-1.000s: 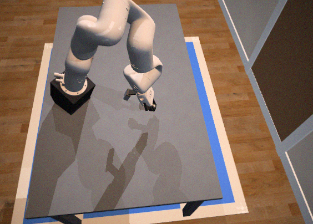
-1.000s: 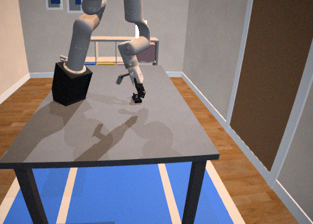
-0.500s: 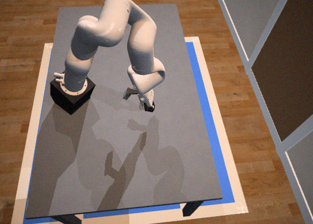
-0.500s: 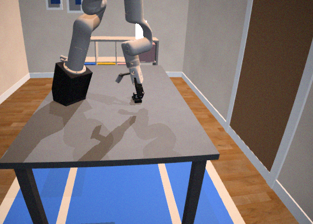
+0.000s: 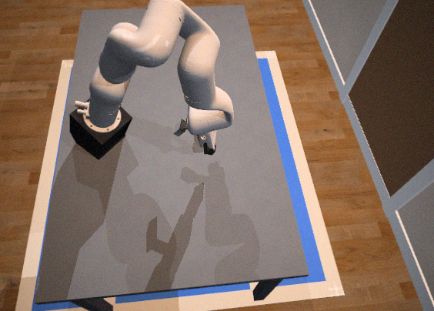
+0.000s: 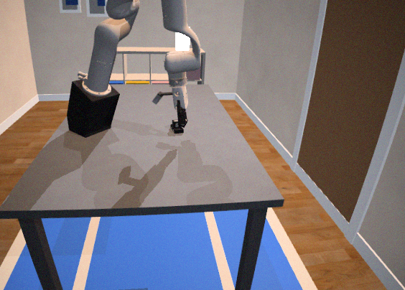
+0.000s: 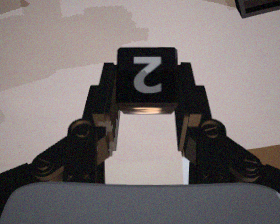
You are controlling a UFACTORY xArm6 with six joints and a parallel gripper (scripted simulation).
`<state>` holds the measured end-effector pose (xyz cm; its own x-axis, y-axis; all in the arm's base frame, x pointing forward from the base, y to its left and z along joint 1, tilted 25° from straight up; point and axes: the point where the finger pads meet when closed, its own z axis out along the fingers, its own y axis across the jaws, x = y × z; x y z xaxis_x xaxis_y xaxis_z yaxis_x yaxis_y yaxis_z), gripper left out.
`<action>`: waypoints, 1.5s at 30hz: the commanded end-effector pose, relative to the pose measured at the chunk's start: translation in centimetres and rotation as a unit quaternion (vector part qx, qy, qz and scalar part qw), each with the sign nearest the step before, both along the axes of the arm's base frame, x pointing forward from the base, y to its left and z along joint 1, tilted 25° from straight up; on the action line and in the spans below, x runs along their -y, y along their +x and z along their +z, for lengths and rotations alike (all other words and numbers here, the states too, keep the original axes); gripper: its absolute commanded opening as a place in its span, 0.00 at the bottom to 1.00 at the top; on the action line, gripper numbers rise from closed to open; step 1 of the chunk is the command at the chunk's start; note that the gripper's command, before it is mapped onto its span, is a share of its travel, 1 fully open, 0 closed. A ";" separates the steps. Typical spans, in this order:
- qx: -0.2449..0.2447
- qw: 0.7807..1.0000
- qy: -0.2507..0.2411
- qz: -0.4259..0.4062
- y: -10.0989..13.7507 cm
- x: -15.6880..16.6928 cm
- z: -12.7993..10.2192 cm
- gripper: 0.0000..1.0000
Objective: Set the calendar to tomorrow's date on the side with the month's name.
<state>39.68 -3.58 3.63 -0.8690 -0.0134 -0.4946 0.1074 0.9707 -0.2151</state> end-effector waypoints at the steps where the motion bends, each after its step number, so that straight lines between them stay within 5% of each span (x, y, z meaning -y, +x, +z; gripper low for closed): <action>1: -0.027 1.000 0.002 -0.005 0.4 -0.1 0.3 0.29; 24: -0.037 0.999 -0.004 -0.013 1.1 0.0 0.6 0.29; 45: -0.125 0.992 0.001 -0.035 1.3 0.2 0.7 0.29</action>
